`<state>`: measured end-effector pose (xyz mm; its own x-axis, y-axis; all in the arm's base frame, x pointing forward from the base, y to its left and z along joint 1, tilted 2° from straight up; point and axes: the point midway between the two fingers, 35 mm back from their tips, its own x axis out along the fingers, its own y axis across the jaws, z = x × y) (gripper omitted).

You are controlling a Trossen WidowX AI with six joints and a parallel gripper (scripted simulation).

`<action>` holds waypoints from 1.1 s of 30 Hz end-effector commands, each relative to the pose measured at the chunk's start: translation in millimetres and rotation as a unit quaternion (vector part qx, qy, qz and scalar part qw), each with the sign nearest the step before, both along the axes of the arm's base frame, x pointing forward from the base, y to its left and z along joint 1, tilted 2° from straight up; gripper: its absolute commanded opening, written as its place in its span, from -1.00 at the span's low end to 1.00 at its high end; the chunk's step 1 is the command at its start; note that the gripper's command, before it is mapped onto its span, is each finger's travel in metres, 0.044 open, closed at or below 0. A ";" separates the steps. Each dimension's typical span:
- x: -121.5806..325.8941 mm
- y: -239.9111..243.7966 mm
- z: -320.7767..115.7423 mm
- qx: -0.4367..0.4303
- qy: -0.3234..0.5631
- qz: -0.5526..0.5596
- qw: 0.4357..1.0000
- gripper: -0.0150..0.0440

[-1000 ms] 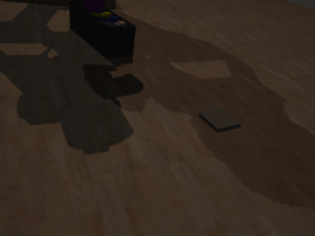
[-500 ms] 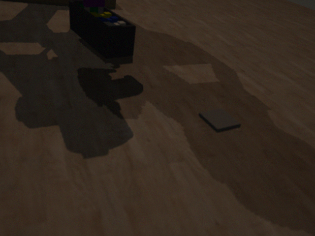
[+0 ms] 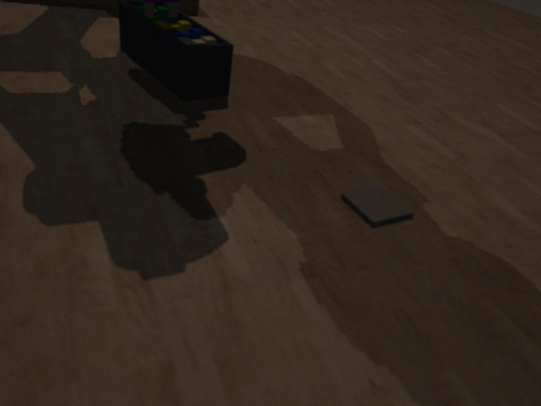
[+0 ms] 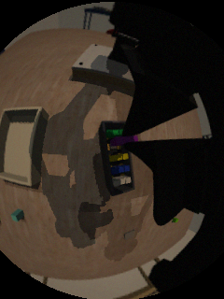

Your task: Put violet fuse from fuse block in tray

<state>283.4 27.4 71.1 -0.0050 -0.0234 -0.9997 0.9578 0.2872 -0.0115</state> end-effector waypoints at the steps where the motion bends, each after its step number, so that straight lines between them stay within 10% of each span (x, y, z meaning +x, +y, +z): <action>1: 1.2 -0.2 3.8 -0.001 -0.003 -0.001 1.000 -0.49; 33: 10.8 -21.2 30.2 -0.002 -0.003 -0.001 1.000 -0.49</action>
